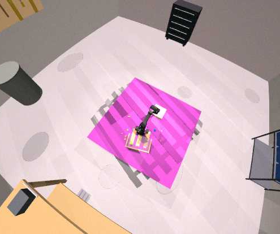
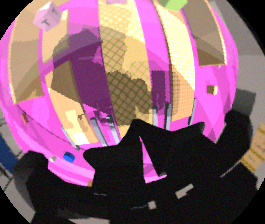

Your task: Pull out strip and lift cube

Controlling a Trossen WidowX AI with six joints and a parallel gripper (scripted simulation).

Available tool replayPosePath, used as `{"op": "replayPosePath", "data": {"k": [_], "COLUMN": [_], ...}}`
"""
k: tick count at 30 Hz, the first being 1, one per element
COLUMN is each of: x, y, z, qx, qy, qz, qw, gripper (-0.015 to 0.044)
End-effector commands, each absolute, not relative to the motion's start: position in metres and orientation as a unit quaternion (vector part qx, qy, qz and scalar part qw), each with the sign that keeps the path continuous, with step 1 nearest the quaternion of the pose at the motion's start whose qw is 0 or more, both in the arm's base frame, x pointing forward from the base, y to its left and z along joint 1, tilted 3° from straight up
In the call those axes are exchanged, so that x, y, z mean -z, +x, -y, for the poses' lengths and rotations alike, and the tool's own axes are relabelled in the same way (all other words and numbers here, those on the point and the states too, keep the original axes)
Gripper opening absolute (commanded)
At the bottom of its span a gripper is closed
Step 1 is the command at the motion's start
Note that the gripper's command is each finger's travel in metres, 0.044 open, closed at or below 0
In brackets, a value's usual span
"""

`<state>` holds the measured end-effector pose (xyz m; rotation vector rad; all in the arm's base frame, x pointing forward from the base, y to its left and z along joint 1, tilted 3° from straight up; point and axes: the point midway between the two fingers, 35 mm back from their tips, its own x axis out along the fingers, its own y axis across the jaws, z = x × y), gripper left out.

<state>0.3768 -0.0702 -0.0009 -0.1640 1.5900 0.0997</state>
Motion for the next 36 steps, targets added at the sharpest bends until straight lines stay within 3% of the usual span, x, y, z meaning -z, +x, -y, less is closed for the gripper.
{"op": "replayPosePath", "data": {"k": [1, 36], "x": [0.002, 0.004], "y": [0.377, 0.356], "z": [0.07, 0.074], "qx": [-0.047, -0.047], "qy": [-0.075, -0.075], "qz": [-0.712, -0.713], "qw": [0.697, 0.696], "gripper": [0.0, 0.0]}}
